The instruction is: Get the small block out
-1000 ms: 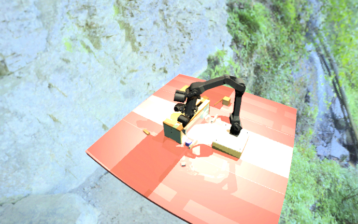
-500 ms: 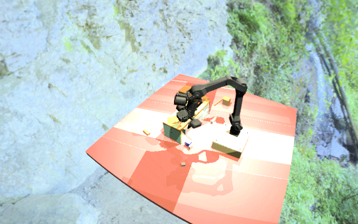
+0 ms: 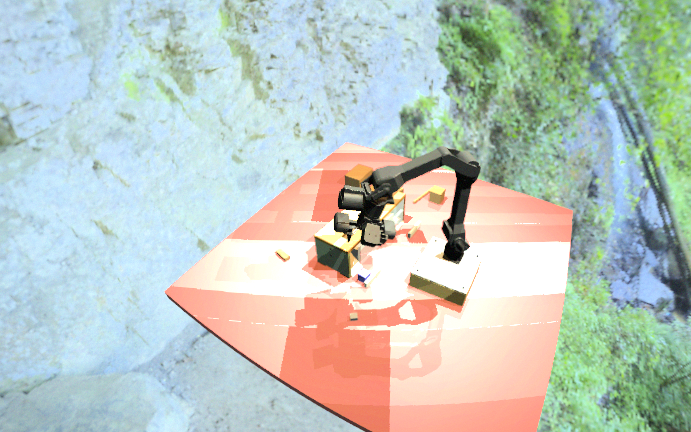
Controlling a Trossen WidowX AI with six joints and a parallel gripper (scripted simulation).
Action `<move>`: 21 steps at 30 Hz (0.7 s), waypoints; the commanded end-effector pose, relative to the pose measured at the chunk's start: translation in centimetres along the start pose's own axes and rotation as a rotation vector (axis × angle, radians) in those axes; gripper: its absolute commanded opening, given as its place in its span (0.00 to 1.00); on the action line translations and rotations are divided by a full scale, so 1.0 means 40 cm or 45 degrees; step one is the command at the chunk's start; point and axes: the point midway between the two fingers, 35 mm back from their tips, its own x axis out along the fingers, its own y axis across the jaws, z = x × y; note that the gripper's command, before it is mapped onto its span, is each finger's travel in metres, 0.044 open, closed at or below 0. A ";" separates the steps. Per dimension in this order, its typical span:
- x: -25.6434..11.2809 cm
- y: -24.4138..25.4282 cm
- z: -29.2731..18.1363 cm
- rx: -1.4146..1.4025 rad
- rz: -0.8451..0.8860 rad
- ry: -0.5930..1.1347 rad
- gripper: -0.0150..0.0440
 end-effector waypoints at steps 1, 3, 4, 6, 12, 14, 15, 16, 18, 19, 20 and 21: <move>-0.005 0.012 0.020 -1.128 0.014 0.137 0.74; -0.006 0.012 0.021 -1.140 0.014 0.138 0.74; -0.006 0.012 0.021 -1.140 0.014 0.138 0.74; -0.006 0.012 0.021 -1.140 0.014 0.138 0.74; -0.006 0.012 0.021 -1.140 0.014 0.138 0.74; -0.006 0.012 0.021 -1.140 0.014 0.138 0.74; -0.006 0.012 0.021 -1.140 0.014 0.138 0.74; -0.006 0.012 0.021 -1.140 0.014 0.138 0.74; -0.006 0.012 0.021 -1.140 0.014 0.138 0.74; 0.001 0.013 0.022 -1.140 0.014 0.138 0.74; 0.021 0.016 0.025 -1.140 0.014 0.138 0.74; 0.053 0.022 0.030 -1.140 0.014 0.138 0.74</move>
